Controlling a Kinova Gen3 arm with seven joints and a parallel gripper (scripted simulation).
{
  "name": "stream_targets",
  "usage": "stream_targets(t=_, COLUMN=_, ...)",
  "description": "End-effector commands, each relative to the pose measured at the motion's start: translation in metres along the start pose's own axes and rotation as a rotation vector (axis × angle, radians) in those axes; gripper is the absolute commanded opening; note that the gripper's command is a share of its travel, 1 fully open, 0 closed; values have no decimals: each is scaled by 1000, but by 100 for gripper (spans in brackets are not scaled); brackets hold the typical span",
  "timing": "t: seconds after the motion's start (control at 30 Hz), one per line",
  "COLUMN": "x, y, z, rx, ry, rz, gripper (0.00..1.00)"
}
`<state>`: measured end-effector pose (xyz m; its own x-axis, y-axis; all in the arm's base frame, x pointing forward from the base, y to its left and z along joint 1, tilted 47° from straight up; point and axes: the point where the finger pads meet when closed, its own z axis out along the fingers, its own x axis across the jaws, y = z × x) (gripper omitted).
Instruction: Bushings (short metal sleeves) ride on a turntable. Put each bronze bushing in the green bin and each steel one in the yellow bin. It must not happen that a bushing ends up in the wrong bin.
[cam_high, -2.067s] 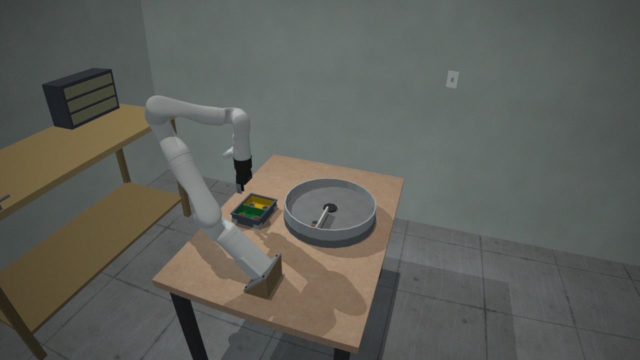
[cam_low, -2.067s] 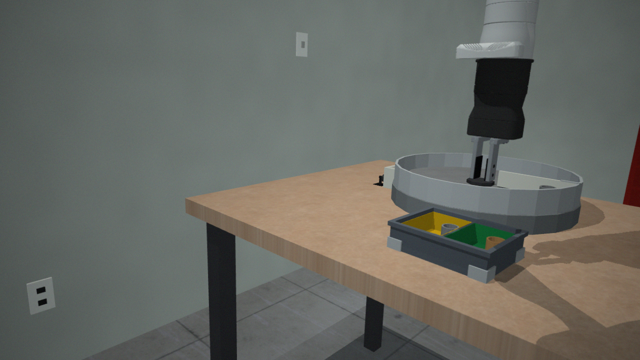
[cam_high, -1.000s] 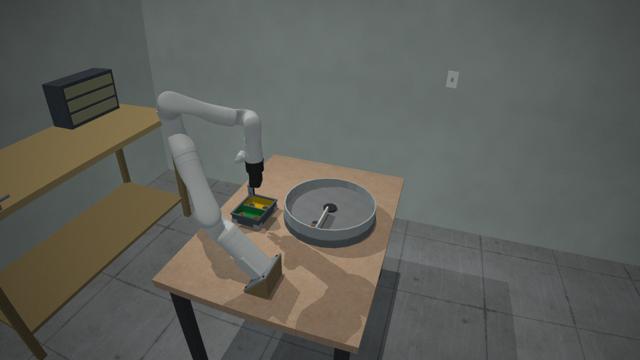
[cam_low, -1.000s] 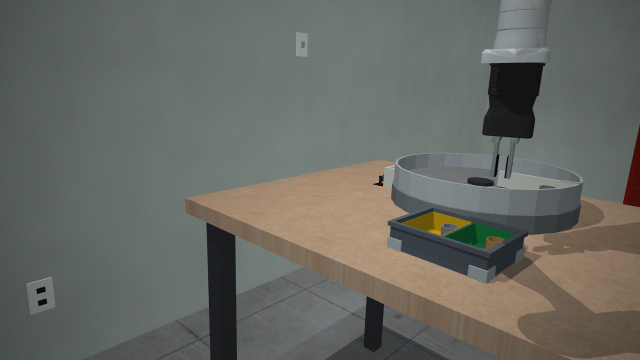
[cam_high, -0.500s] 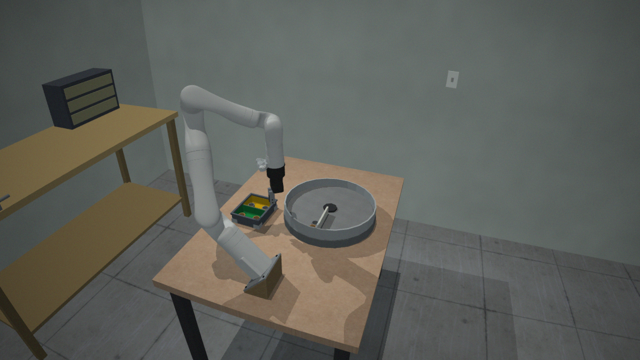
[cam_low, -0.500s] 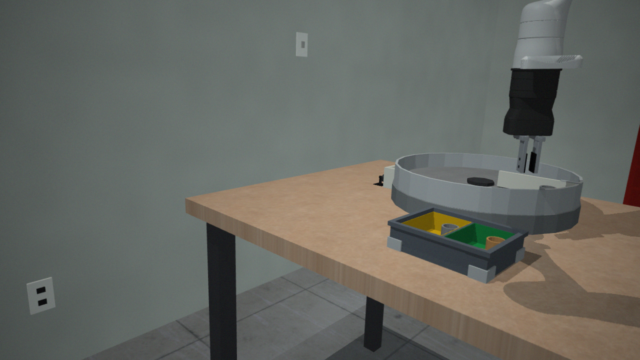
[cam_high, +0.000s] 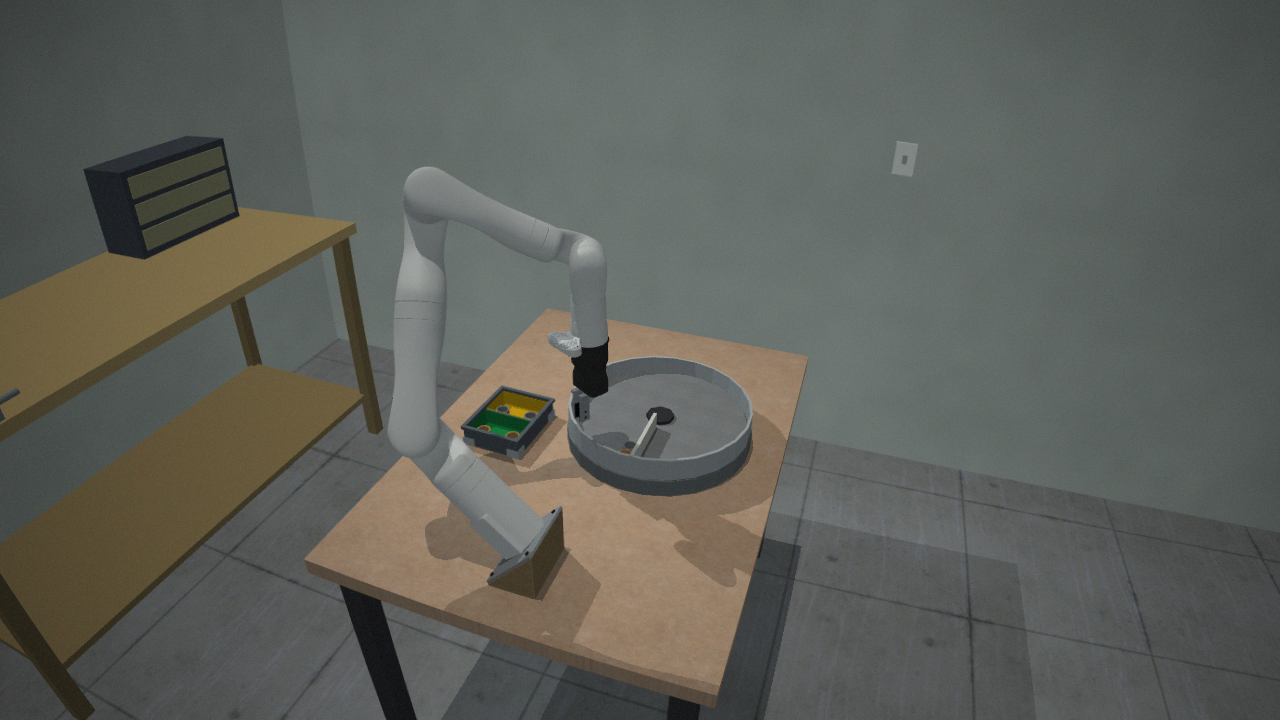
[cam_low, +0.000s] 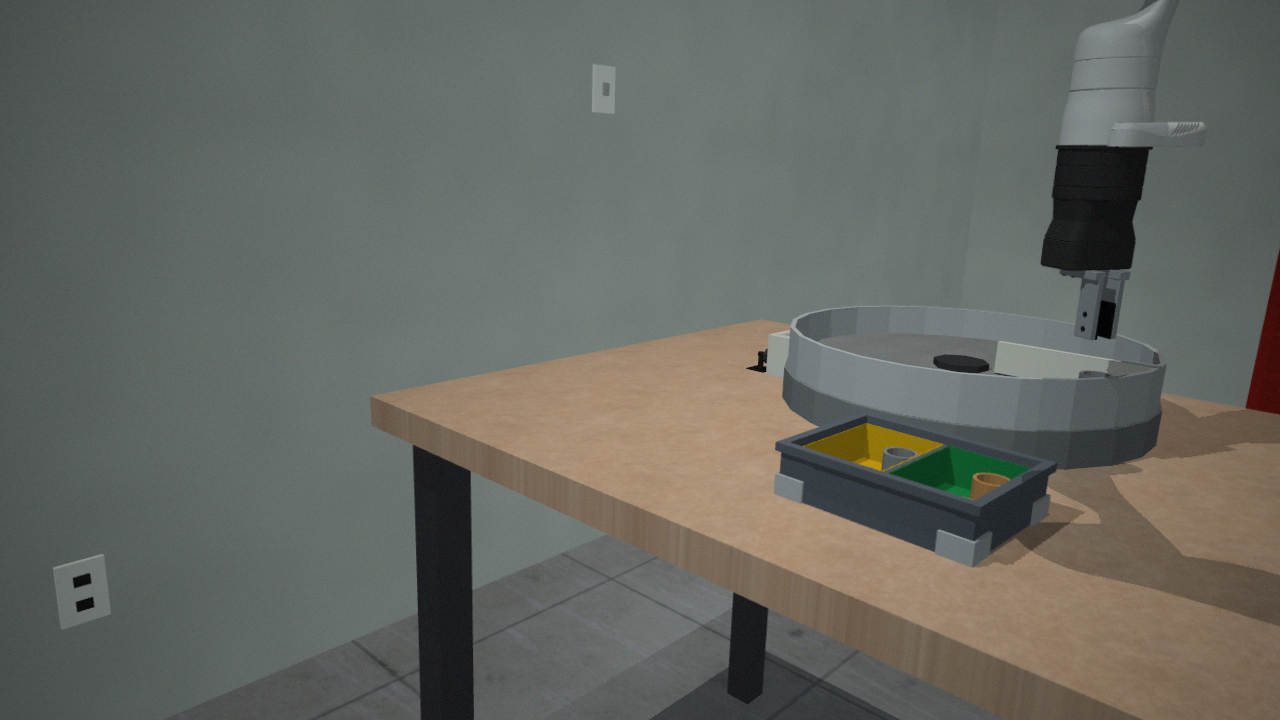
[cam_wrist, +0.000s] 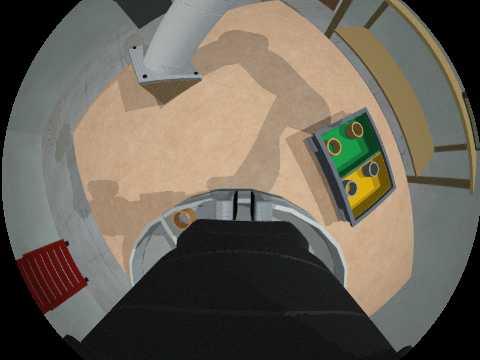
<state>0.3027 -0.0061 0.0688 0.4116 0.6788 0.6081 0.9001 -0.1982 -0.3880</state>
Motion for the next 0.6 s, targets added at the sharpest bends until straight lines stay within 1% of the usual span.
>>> stream_targets(t=0.0, x=-32, y=16, z=5, rx=4, ry=21, rz=-76, gripper=40)
stream_targets(t=0.1, x=-32, y=16, z=5, rx=4, ry=21, rz=-76, gripper=40)
stream_targets(t=0.23, x=-74, y=36, z=9, rx=2, ry=21, rz=-251, gripper=40)
stream_targets(t=0.3, x=-74, y=36, z=9, rx=2, ry=21, rz=-251, gripper=40)
stream_targets(t=0.33, x=-84, y=41, z=10, rx=1, ry=21, rz=-294, gripper=40)
stream_targets(t=0.57, x=-84, y=41, z=10, rx=1, ry=21, rz=-294, gripper=40)
